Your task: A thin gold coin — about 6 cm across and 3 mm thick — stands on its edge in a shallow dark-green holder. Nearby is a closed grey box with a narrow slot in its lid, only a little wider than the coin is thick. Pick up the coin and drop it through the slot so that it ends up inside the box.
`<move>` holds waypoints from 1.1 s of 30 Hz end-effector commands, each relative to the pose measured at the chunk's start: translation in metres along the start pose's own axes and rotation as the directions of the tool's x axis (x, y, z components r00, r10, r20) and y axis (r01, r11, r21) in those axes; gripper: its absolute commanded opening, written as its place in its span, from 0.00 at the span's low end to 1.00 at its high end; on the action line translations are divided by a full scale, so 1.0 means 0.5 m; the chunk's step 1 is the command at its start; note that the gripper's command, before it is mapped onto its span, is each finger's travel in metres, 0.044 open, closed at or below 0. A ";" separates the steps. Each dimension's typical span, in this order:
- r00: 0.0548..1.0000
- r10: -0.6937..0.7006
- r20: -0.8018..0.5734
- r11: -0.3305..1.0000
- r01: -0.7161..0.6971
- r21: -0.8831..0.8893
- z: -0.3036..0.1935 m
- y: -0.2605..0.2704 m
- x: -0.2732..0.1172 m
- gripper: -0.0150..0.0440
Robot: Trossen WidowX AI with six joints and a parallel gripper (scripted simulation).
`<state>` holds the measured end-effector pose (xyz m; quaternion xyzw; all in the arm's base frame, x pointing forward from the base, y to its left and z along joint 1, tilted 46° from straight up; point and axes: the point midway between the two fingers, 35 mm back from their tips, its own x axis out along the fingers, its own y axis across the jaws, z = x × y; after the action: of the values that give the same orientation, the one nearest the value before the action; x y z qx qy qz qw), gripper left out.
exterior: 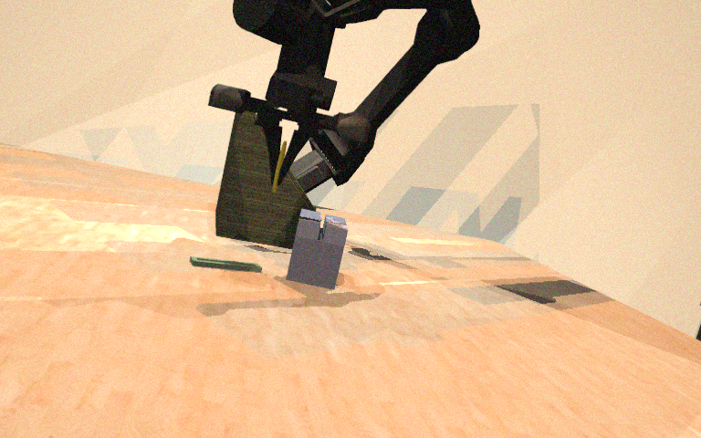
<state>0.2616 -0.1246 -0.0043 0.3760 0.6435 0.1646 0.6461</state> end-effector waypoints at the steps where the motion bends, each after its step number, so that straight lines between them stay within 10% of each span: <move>1: 1.000 0.003 0.001 1.000 -0.003 0.004 -0.007 0.022 -0.001 0.25; 33: 1.000 0.006 -0.003 1.000 -0.006 0.000 -0.054 0.122 0.004 0.25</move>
<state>0.2526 -0.0744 0.0406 0.3777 0.6435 0.1672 0.6445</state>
